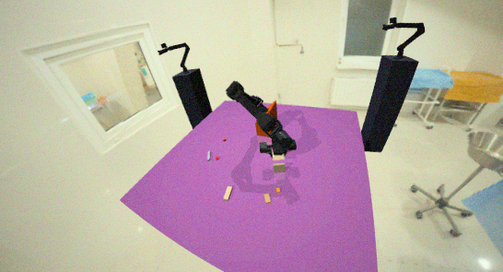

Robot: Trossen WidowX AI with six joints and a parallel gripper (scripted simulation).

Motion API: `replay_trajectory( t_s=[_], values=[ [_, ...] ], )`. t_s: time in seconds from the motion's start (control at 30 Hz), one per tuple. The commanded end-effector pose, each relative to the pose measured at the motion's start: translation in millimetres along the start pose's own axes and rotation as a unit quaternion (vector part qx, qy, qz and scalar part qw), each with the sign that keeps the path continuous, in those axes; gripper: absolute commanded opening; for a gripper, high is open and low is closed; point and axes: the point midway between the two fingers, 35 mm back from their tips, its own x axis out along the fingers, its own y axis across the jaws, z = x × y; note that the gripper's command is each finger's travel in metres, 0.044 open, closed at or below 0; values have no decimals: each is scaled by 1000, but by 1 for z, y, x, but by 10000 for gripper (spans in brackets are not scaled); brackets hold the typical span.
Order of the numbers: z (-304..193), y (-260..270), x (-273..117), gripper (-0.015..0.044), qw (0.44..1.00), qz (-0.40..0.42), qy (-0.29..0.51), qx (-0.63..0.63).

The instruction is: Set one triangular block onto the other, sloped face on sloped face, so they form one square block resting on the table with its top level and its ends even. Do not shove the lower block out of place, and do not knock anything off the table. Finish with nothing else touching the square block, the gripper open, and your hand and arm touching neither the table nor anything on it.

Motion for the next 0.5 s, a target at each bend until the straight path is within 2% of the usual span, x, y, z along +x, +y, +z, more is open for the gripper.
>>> replay_trajectory(
  t_s=[0.0,0.47],
  values=[
    [1,-1,1,0,1000,-3,-1,-2],
    [4,-1,8,0,1000,-3,-1,-2]
  ],
)
